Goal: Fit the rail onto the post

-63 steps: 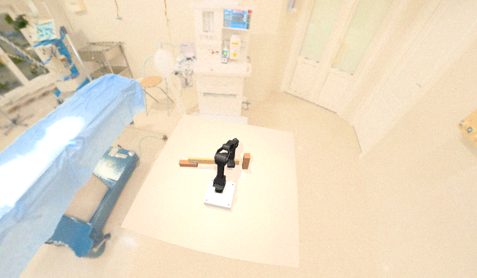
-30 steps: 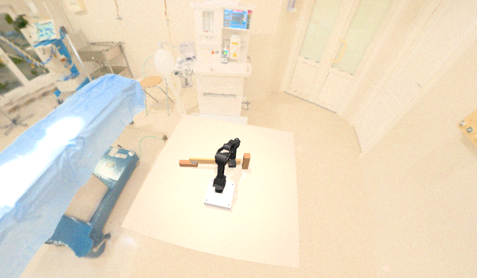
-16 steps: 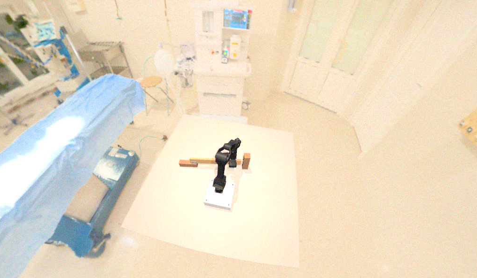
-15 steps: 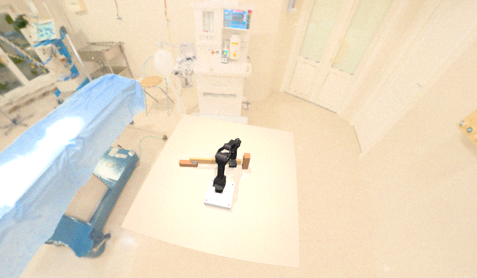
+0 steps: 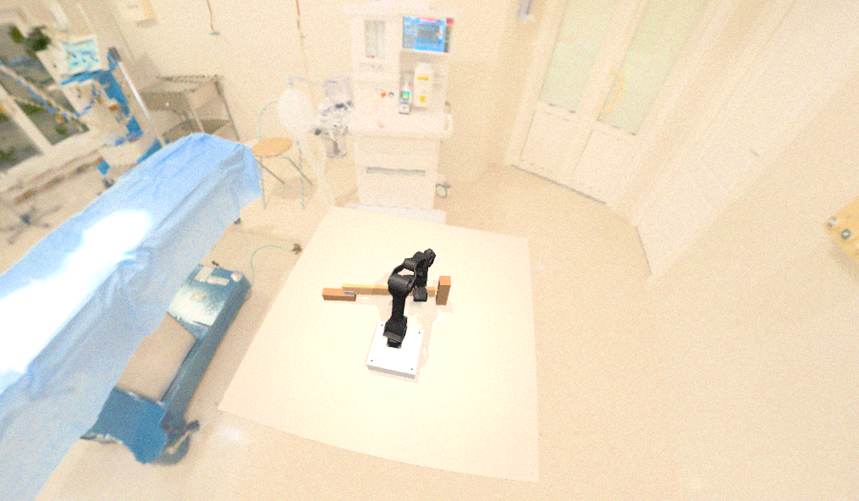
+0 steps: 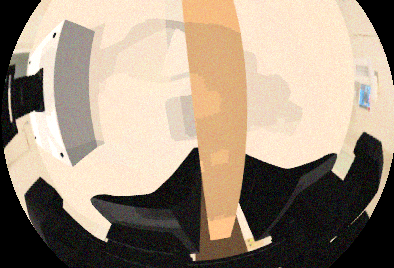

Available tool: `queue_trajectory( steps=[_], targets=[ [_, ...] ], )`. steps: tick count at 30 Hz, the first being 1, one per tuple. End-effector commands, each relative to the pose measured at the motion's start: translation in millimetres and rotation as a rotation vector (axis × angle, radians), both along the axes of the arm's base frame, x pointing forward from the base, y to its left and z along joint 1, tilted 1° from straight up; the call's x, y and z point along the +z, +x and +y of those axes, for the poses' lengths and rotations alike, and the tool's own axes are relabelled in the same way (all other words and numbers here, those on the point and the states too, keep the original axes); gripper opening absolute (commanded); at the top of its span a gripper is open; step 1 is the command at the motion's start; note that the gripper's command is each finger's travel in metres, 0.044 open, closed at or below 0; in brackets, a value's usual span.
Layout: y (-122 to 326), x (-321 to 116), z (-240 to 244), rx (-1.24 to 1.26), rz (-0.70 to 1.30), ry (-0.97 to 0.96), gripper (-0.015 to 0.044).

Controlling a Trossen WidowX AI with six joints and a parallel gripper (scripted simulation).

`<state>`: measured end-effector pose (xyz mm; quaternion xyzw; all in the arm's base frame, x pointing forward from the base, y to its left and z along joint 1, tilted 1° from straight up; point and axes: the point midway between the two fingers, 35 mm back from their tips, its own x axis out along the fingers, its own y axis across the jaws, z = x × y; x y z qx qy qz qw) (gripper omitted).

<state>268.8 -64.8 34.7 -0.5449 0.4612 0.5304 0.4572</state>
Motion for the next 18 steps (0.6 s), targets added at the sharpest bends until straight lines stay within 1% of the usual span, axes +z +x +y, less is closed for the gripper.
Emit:
queue_trajectory(
  steps=[1, 18],
  targets=[
    [2.2, 2.1, -2.4, 0.0, -0.007, 0.0, 0.0],
    [2.5, 0.5, -6.8, 0.0, -0.007, -0.001, 0.0]
  ],
)
